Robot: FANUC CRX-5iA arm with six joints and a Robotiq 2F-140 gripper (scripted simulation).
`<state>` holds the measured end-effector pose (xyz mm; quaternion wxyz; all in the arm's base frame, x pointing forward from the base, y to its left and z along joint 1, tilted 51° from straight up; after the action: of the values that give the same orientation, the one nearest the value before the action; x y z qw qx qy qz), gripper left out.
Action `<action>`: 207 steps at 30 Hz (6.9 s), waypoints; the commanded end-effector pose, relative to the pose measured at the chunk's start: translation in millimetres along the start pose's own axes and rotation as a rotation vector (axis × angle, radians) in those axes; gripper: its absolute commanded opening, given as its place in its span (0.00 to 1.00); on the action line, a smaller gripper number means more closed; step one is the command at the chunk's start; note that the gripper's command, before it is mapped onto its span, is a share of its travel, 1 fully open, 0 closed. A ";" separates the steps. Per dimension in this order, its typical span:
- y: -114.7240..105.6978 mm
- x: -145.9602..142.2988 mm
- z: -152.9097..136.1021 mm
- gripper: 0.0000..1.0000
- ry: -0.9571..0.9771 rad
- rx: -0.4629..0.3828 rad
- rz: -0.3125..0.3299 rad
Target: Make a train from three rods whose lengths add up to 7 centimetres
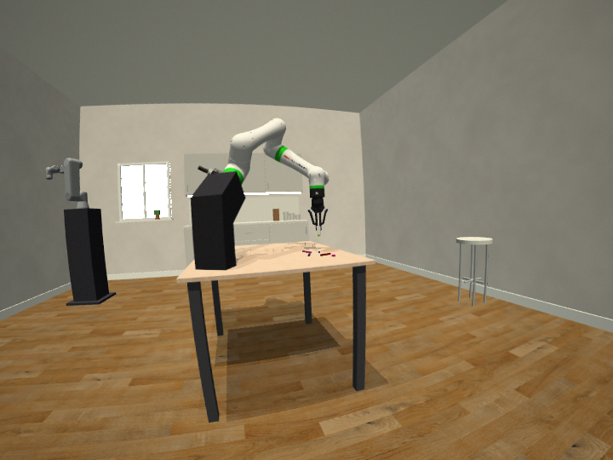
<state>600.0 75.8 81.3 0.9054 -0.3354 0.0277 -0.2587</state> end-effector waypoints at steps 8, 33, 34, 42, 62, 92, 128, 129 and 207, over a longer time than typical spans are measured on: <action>6.3 0.3 -0.1 0.03 0.000 -0.001 0.002; 86.1 0.6 -0.6 0.03 0.000 -0.001 0.002; 86.9 0.6 -0.6 0.03 0.000 -0.001 0.002; 87.9 0.6 -0.6 0.03 0.000 -0.001 0.002; 87.9 0.6 -0.6 0.03 0.000 -0.001 0.002; 98.0 0.6 -0.6 0.03 0.000 -0.001 0.002; 99.8 0.6 -0.6 0.03 0.000 -0.001 0.002; 99.8 0.6 -0.6 0.03 0.000 -0.001 0.002; 9.8 0.8 -0.5 1.00 0.000 -0.001 0.002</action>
<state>604.9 81.6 74.8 0.9056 -0.3358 0.0283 -0.2575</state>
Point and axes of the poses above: the point where the finger pads meet when closed, its own y axis out along the fingers, its own x axis across the jaws, z = x × y, the point moved 1 cm from there along -y, back along the fingers, and after that the axes turned 5 degrees about -y, right-handed, at the moved point
